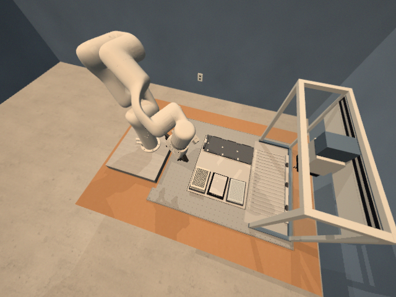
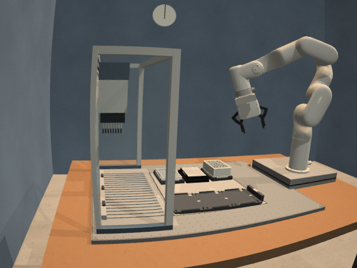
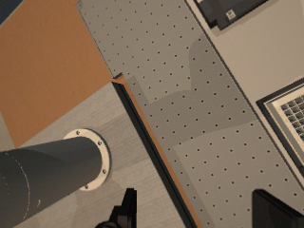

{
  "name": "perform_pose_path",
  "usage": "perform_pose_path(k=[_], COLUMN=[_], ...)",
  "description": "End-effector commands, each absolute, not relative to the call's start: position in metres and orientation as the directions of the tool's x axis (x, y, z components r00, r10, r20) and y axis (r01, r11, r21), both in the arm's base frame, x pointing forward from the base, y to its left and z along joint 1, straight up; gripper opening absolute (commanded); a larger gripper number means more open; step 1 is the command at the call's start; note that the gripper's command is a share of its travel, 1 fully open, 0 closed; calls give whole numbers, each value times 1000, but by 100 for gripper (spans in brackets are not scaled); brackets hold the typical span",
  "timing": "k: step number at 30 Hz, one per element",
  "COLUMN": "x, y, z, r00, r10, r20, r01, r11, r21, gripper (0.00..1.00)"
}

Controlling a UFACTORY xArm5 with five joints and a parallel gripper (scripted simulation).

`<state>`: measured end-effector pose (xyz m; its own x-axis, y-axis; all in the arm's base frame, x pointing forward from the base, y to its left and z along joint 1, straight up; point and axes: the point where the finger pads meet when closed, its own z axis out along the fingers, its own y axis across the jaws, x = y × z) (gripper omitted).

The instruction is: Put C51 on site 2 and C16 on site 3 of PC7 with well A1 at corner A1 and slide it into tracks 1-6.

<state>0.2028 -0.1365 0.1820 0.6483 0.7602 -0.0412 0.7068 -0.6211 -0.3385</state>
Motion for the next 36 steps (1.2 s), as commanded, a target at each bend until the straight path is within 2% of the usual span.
perform_pose_path(k=[1,3,9,11,17,19,26,28,34,36], x=[220,229,245,254,275,284,305,315,336,345], y=[-145,-149,-157,-160,-170,-172,-181,-183,-191,-194], z=[180,179,176,175,170,168,163,160,154,151], r00=[623,599,598,556,552,507,502,455,450,401], r10=[782,801,801,831,834,862,865,891,893,916], r20=[-30,-21,-22,-8,-8,3,2,10,9,13], r01=[737,762,762,802,806,842,846,878,881,909], r11=[-599,-577,-577,-539,-535,-494,-490,-447,-442,-396], r21=[-314,-293,-293,-256,-252,-215,-211,-173,-169,-130], gripper=[100,100,100,100,100,100,100,100,100,100])
